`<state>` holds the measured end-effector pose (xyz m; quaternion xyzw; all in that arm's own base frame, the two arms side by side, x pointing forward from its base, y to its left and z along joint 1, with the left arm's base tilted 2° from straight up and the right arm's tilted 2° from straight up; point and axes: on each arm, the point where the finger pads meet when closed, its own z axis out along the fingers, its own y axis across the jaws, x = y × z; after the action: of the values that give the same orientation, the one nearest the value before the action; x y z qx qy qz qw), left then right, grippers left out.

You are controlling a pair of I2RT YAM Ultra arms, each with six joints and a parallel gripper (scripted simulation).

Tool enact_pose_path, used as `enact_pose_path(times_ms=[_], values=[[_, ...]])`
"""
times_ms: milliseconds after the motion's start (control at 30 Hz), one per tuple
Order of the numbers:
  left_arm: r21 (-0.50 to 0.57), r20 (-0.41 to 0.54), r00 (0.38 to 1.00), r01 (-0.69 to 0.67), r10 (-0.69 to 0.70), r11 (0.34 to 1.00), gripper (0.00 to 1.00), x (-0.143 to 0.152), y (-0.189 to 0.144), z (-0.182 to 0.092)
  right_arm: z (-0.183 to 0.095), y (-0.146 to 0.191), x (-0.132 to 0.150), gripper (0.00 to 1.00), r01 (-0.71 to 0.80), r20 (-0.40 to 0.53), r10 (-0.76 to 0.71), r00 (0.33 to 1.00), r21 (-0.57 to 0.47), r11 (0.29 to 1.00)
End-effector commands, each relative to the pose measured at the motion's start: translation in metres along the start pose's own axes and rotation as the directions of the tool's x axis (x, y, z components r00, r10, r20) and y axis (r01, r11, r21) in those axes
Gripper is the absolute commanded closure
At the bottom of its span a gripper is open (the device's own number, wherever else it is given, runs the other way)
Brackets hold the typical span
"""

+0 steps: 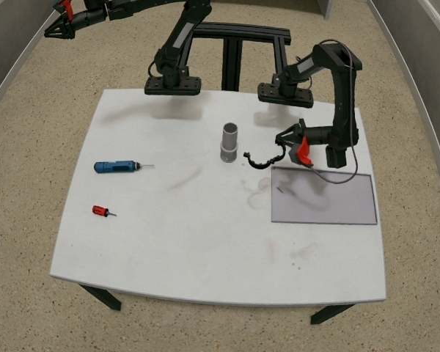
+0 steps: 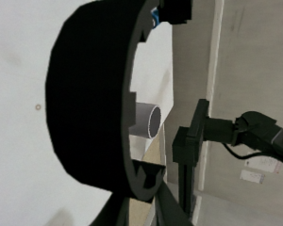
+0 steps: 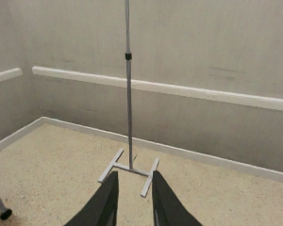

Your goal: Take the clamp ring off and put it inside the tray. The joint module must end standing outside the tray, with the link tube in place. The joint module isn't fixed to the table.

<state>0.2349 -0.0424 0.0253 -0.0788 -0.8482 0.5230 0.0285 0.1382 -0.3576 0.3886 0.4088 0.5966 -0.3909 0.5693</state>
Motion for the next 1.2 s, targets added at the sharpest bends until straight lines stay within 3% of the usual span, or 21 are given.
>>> enact_pose_path(times_ms=[0,167,1167], values=[[-0.018,0.037,0.998,-0.043,0.043,0.999,0.94,-0.008,-0.007,-0.015,-0.007,0.004,-0.039,0.80,-0.006,0.099,0.007,0.995,-0.007,1.000],[-0.014,0.031,0.998,-0.049,0.049,0.999,0.94,-0.009,-0.009,-0.012,-0.007,0.004,-0.039,0.80,-0.006,0.099,0.007,0.995,-0.007,1.000],[-0.048,0.132,0.991,0.000,0.006,0.999,0.94,-0.003,0.010,-0.053,-0.007,0.004,-0.039,0.80,-0.006,0.099,0.007,0.995,-0.007,1.000]])
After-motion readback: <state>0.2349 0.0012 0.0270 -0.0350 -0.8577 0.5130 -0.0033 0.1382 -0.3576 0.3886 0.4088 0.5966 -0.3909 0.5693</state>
